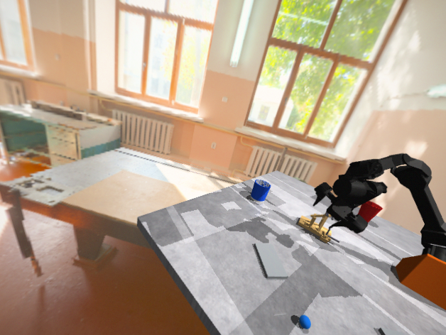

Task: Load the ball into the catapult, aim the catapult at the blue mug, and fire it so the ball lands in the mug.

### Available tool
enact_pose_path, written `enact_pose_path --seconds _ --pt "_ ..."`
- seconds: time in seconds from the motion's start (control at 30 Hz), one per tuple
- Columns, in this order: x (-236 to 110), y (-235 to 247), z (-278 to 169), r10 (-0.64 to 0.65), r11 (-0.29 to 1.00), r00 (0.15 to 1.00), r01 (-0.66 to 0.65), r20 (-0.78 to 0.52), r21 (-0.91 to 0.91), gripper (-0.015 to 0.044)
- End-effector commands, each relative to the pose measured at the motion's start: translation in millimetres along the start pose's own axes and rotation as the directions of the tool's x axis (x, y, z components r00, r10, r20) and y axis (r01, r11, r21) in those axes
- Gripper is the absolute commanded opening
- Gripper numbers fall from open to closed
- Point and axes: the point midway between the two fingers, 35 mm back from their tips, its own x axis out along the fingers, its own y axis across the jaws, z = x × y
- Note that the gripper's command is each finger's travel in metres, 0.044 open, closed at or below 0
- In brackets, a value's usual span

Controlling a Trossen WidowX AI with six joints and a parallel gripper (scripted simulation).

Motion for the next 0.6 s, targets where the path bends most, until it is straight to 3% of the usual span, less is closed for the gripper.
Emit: enact_pose_path --seconds 0.0,0.57 --pt "-2.0 -18.5 -0.4 0.004 0.993 0.999 -0.010 0.043 0.119 0.0440" --pt "-2.1 -108.0 -12.5 -0.040 0.796 0.977 -0.095 0.209 0.598 0.0440"
